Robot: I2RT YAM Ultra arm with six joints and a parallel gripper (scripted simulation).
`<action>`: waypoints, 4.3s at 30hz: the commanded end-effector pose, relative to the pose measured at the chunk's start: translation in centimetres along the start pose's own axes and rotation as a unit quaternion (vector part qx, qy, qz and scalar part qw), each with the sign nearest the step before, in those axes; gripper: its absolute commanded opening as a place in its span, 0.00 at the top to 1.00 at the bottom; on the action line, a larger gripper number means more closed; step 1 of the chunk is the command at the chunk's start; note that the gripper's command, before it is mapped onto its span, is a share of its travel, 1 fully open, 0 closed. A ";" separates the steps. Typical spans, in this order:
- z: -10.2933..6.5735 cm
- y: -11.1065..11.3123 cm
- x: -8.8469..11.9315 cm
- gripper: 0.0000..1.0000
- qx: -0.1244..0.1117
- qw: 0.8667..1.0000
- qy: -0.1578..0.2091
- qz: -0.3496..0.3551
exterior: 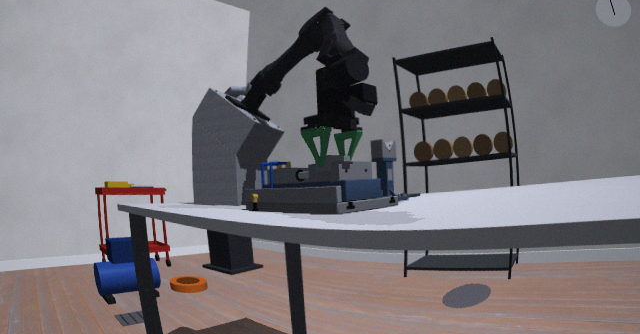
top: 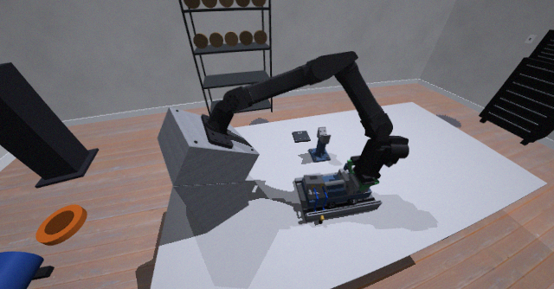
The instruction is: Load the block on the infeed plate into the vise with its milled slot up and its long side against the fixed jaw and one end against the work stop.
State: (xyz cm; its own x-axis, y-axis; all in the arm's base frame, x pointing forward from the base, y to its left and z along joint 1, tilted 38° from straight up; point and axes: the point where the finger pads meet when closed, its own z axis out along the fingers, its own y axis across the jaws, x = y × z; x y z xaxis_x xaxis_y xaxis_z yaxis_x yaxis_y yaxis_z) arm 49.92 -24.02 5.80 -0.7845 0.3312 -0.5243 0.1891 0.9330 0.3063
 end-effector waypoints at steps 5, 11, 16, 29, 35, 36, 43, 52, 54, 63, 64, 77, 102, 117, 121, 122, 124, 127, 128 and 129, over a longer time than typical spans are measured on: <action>-0.6 -0.3 -1.3 0.26 0.005 1.000 -0.015 -0.007; -0.6 -0.3 -1.3 0.26 0.005 1.000 -0.015 -0.007; -0.6 -0.3 -1.3 0.26 0.005 1.000 -0.015 -0.007; -0.7 -0.3 -1.3 0.26 0.005 1.000 -0.015 -0.007; -2.1 -0.2 -1.9 0.26 0.007 1.000 -0.023 -0.010; -2.3 -0.3 -1.9 0.26 0.007 1.000 -0.024 -0.009; -2.8 -0.2 -1.5 0.26 0.005 1.000 -0.019 -0.007; -4.5 -0.2 -0.2 0.26 0.002 1.000 -0.006 0.001; -5.1 -0.2 -0.1 0.26 0.002 1.000 -0.006 0.001; -7.6 -0.1 -0.8 0.26 0.004 1.000 -0.014 -0.004; -7.9 -0.1 -0.9 0.26 0.004 1.000 -0.015 -0.005; -9.6 -0.1 -1.6 0.26 0.007 1.000 -0.024 -0.010; -9.6 -0.1 -1.7 1.00 0.008 1.000 -0.026 -0.010; -9.4 -0.2 -1.4 1.00 0.008 0.999 -0.024 -0.022; -8.7 -0.3 -0.3 1.00 0.006 0.997 -0.016 -0.080; -8.7 -0.3 -0.2 1.00 0.006 0.994 -0.016 -0.106; -8.7 -0.3 0.0 1.00 0.007 0.991 -0.016 -0.136; -8.7 -0.3 0.3 1.00 0.008 0.979 -0.016 -0.202; -8.7 -0.3 0.3 1.00 0.008 0.979 -0.016 -0.205; -8.7 -0.3 0.4 1.00 0.008 0.972 -0.015 -0.234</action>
State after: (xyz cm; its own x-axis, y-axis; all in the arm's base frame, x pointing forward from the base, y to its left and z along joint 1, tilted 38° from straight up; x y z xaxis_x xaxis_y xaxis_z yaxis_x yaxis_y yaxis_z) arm 45.23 -24.13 10.76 -0.8145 0.0385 -0.5788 -0.0589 0.9871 0.1486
